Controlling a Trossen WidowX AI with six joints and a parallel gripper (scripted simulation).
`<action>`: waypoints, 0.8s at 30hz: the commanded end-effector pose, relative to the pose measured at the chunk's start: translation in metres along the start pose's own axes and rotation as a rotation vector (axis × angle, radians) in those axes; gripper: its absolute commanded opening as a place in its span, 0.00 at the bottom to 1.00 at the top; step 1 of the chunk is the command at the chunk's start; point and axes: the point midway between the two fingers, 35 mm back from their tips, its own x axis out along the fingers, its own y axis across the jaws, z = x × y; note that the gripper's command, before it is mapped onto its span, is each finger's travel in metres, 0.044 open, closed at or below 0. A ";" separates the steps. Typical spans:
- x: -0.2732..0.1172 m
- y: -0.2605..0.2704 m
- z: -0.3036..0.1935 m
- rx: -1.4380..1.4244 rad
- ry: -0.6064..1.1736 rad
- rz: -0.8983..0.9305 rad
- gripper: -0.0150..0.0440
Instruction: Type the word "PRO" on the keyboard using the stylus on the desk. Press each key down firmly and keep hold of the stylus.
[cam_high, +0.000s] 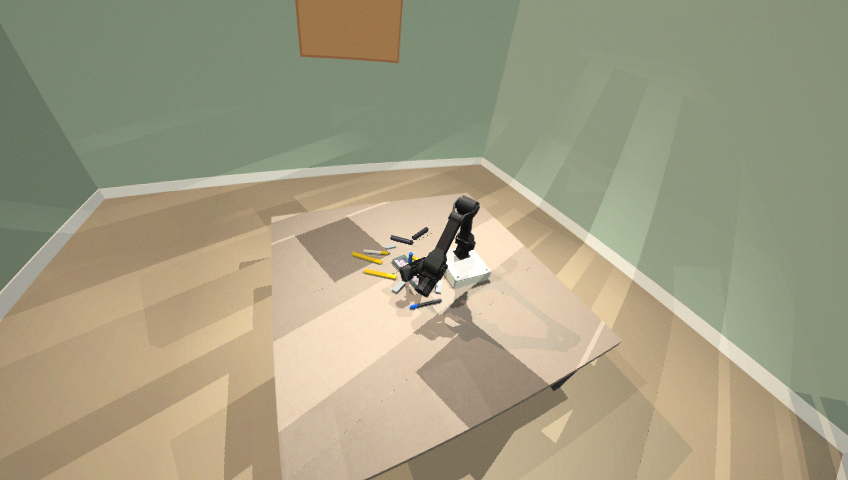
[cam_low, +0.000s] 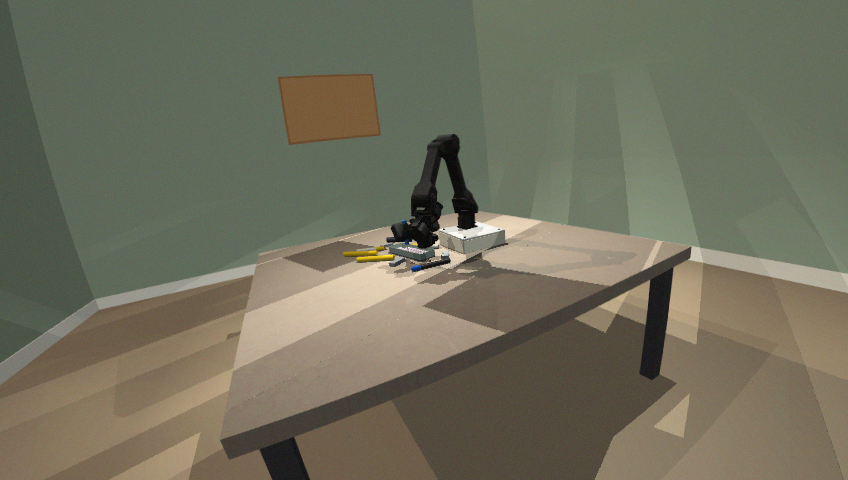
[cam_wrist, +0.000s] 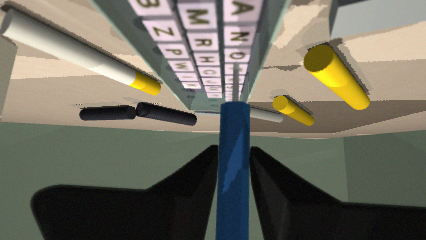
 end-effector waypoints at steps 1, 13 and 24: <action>0.002 0.002 0.002 -0.006 0.006 0.002 0.39; 0.005 0.002 0.007 -0.006 0.006 0.002 0.39; 0.005 0.002 0.006 -0.006 0.006 0.002 0.39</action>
